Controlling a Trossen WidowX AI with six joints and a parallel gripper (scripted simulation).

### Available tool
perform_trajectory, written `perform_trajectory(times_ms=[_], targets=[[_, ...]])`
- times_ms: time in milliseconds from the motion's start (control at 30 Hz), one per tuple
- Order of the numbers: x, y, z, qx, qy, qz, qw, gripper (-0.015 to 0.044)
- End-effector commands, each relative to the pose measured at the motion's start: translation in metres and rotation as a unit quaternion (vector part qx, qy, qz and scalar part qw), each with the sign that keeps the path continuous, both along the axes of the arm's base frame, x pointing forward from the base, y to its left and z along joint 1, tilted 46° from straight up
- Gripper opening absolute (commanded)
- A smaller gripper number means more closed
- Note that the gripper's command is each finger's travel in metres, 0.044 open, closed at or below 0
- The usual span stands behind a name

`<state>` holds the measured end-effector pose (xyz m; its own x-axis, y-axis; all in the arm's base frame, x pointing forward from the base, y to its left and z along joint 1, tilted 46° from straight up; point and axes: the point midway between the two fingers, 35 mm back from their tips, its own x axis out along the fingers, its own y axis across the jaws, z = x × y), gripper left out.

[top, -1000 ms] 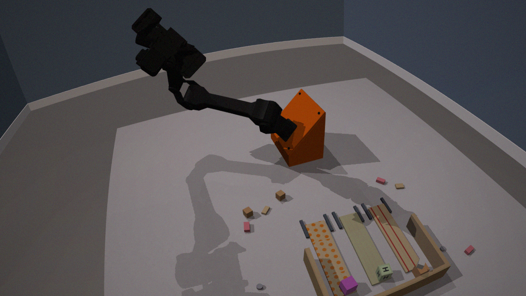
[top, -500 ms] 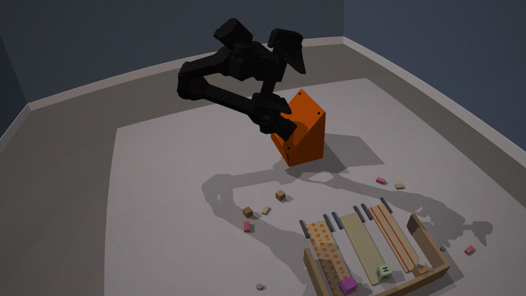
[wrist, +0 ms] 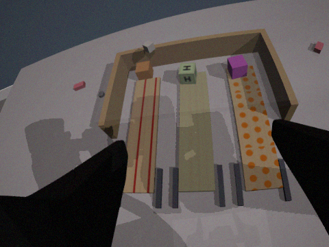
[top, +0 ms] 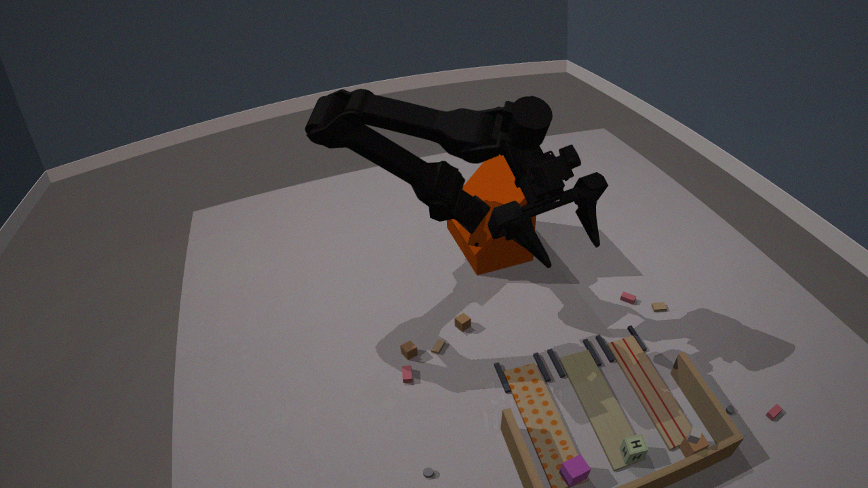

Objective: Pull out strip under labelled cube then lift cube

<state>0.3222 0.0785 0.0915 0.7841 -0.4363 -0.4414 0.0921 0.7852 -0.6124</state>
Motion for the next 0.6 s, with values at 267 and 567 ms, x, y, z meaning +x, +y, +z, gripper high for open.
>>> perform_trajectory(times_ms=[267,567], targets=[[-0.004,-0.004,-0.008,-0.034,0.017,0.005,0.999,0.0400],[0.039,-0.012,-0.039,-0.012,0.138,-0.070,0.988,0.0164]])
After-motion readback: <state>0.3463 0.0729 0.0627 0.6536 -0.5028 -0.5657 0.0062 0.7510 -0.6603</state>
